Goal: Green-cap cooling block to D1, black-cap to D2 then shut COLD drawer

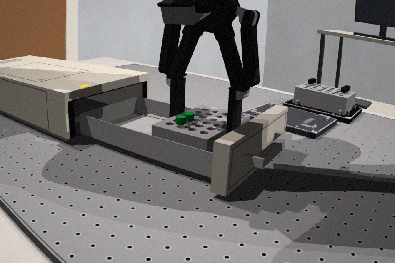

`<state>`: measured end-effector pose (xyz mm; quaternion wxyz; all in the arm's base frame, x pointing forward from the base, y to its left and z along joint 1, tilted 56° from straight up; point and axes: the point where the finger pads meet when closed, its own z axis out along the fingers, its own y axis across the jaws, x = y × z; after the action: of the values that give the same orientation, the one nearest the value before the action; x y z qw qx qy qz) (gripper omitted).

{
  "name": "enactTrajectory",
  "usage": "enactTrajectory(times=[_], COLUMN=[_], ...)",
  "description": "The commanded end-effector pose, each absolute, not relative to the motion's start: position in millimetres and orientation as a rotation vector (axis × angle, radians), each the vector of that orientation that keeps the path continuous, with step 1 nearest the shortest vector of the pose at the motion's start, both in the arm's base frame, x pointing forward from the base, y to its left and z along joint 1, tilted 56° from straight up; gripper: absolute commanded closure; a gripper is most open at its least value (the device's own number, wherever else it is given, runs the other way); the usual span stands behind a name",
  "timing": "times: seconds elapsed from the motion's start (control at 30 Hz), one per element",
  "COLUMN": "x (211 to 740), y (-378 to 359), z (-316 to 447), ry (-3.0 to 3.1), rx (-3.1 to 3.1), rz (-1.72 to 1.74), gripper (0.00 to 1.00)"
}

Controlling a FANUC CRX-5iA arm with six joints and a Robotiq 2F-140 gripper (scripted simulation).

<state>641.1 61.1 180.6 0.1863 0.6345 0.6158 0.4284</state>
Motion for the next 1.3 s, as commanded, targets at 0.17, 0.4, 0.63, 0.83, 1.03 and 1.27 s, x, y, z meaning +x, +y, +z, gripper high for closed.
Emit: enactTrajectory(times=[0.17, 0.4, 0.63, 0.83, 1.03, 1.27], x=[639.7, 637.9, 636.6, 632.5, 626.3, 621.1], y=[60.2, 59.5, 59.0, 57.5, 55.2, 53.2], z=[182.5, 183.8, 184.8, 187.8, 192.3, 196.1], ry=[1.733, 1.733, 1.733, 1.733, 1.733, 1.733], rx=[1.786, 1.786, 1.786, 1.786, 1.786, 1.786], rz=[1.207, 1.207, 1.207, 1.207, 1.207, 1.207], gripper=[0.90, 0.90, 0.90, 0.90, 0.90, 0.90])
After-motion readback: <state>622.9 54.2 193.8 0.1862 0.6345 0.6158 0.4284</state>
